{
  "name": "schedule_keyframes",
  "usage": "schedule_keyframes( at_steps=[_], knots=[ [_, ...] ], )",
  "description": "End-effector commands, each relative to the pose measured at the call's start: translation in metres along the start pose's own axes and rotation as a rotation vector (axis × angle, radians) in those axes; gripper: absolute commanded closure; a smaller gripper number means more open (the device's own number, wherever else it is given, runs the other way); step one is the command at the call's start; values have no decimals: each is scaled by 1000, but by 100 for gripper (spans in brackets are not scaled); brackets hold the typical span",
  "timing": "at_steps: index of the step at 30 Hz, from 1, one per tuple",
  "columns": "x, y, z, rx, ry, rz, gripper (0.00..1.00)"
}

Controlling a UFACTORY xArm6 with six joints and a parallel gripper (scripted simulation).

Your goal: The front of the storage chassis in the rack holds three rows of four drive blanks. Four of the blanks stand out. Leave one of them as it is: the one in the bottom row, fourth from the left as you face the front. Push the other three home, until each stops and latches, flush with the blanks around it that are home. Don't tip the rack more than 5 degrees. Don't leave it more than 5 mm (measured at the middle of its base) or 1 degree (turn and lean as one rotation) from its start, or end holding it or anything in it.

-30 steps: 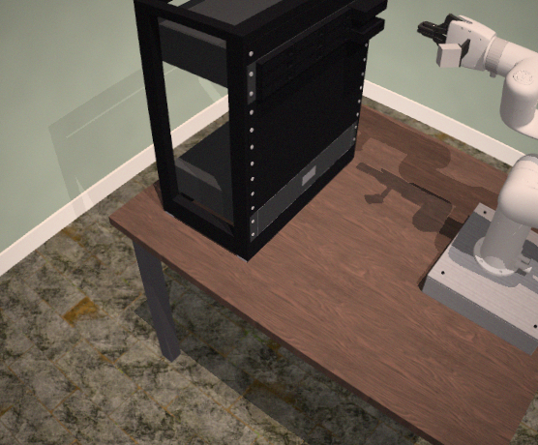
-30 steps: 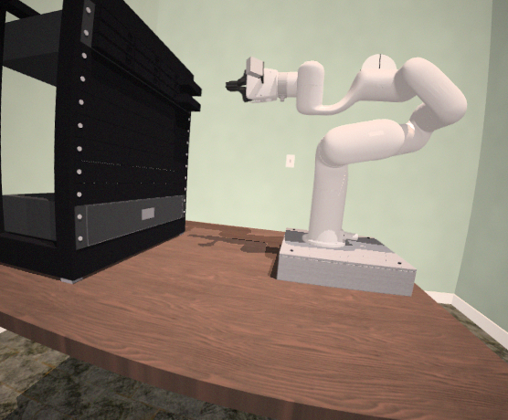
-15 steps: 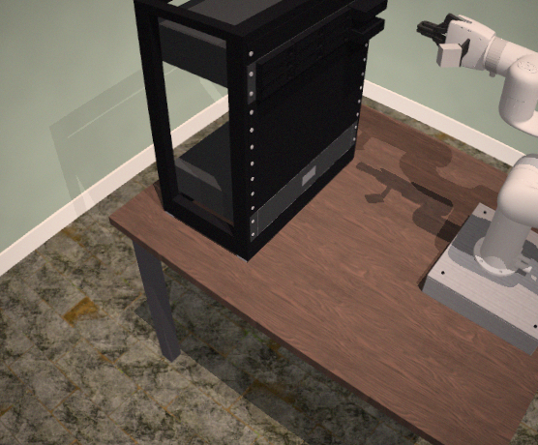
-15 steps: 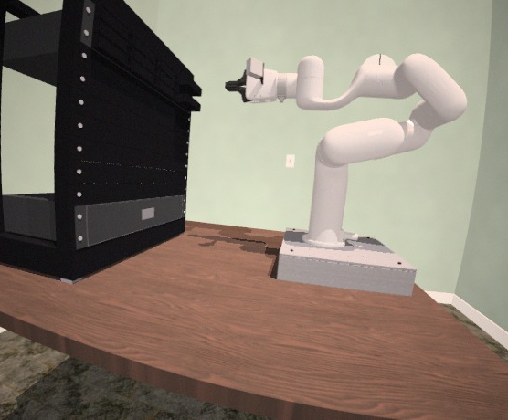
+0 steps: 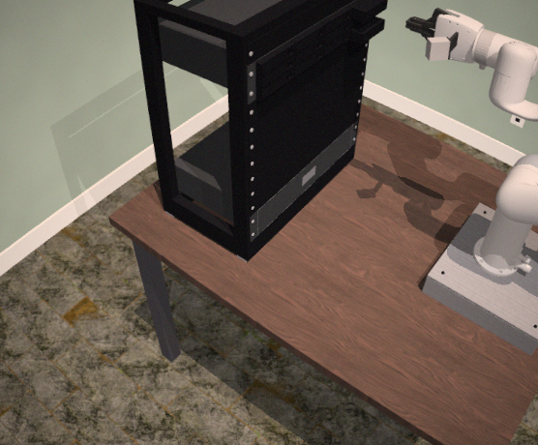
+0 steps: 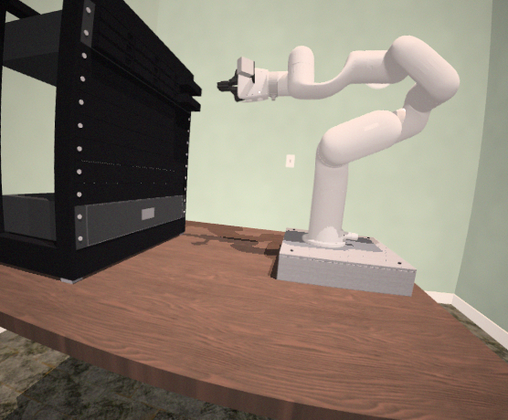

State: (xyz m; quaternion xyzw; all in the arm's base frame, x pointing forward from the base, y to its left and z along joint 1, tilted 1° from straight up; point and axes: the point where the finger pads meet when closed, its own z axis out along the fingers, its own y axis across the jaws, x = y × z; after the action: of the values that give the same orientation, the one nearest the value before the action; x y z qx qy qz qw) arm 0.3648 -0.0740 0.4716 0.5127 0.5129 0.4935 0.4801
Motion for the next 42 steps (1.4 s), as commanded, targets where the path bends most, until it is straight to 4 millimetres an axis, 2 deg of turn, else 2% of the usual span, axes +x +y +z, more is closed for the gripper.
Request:
schedule_keyframes(
  at_steps=[1,13,21,26,42],
  knots=[
    [-1,3,16,-47,-11,-3,100],
    [-1,3,25,-47,-11,-3,100],
    [-2,5,66,-47,-11,-3,100],
    [-2,5,74,-47,-11,-3,100],
    [-2,6,76,-47,-11,-3,100]
  ],
)
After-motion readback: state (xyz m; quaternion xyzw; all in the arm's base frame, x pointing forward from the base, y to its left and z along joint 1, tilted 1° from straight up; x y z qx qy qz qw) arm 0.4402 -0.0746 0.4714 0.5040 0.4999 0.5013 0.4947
